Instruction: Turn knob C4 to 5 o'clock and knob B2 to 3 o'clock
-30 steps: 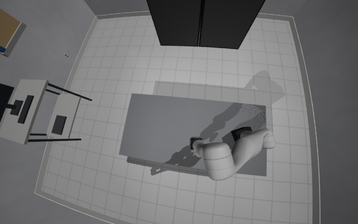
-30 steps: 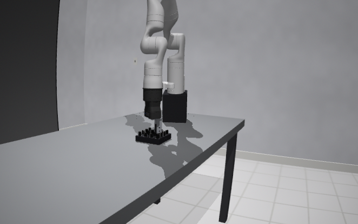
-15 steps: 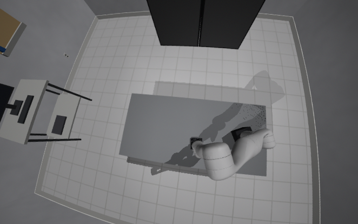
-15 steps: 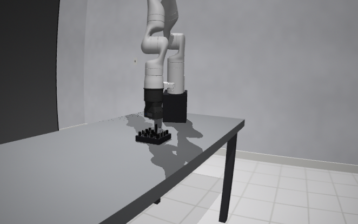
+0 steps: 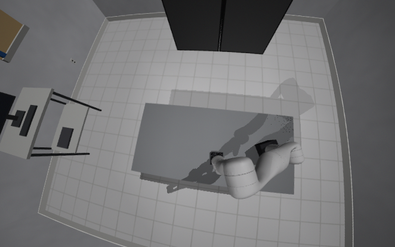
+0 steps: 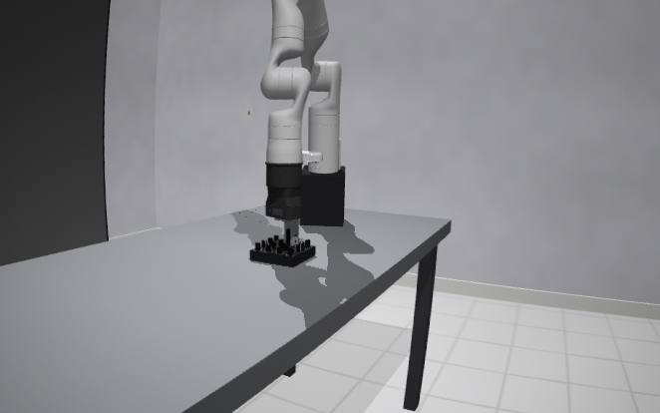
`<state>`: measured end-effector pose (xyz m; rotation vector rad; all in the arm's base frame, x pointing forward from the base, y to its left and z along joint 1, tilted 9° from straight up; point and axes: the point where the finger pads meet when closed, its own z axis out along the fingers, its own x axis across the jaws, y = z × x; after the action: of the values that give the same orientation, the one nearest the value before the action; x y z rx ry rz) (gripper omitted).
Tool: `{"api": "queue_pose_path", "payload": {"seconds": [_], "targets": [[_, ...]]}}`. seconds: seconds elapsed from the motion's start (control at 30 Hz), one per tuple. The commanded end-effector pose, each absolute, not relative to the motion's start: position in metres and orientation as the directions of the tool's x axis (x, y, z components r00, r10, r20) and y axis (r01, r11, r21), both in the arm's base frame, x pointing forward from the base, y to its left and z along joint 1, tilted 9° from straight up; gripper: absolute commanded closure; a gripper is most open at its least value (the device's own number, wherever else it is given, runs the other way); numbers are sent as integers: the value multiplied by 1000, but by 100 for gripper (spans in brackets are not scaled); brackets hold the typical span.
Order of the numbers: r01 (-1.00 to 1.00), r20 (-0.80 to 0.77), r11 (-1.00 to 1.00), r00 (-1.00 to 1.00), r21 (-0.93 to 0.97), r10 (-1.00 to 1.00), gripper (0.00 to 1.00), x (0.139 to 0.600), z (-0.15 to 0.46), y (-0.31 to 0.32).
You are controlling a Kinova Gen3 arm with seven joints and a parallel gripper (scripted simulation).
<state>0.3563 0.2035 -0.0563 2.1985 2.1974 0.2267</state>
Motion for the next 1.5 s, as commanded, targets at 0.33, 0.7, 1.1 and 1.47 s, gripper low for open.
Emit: {"api": "queue_pose_path", "payload": {"seconds": [0.33,0.7,1.1,1.47], "targets": [[992,86,-5,-6,122,996,70,357,-56,204],[992,86,-5,-6,122,996,54,357,-56,204],[992,86,-5,-6,122,996,54,357,-56,204],[992,86,-5,-6,122,996,54,355,-40,203]]}}
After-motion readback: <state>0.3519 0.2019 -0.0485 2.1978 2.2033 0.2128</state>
